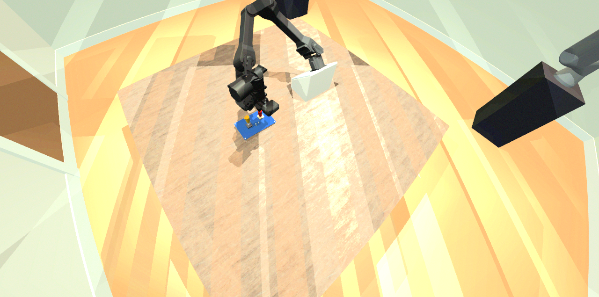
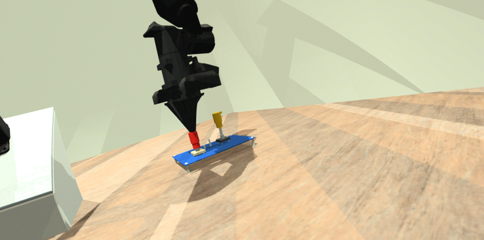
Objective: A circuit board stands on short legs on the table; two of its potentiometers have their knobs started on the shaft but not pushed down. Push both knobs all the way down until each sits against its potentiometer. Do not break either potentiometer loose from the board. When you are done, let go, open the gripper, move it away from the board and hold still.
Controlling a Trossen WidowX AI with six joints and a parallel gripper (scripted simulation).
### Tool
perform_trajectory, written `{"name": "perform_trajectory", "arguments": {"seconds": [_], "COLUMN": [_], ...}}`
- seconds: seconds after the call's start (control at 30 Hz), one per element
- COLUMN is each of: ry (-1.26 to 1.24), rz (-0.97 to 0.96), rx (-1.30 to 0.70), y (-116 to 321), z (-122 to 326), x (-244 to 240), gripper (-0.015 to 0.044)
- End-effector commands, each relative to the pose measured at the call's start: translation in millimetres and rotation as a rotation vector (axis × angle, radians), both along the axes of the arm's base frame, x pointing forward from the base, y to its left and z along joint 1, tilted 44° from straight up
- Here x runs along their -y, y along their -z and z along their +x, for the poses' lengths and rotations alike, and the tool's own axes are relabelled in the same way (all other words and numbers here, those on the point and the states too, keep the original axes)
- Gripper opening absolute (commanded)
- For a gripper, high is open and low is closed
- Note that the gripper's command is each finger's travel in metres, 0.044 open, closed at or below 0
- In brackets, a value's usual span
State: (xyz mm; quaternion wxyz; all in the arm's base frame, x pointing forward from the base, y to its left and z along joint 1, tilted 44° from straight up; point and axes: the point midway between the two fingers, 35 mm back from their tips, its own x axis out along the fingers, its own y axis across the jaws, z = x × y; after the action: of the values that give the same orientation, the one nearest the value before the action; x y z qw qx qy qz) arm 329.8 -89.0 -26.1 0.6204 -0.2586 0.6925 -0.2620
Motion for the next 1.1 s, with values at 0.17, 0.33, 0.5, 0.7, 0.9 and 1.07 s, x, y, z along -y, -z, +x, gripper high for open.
{"name": "perform_trajectory", "arguments": {"seconds": [0.17, 0.33, 0.5, 0.7, 0.9, 1.07], "ry": [0.014, 0.014, 0.014, 0.014, 0.014, 0.014], "rz": [-0.006, -0.006, -0.006, -0.005, -0.005, -0.005], "rx": [-0.006, -0.006, -0.006, -0.006, -0.006, -0.006], "y": [6.9, 7.3, 4.6, -2.0, -8.6, -13.3], "z": [-1.4, -1.5, -0.9, 0.3, 1.3, 1.9], "x": [7.3, 7.7, 5.0, -1.4, -7.8, -12.3], "gripper": [0.0, 0.0, 0.0, 0.0, 0.0, 0.0]}}
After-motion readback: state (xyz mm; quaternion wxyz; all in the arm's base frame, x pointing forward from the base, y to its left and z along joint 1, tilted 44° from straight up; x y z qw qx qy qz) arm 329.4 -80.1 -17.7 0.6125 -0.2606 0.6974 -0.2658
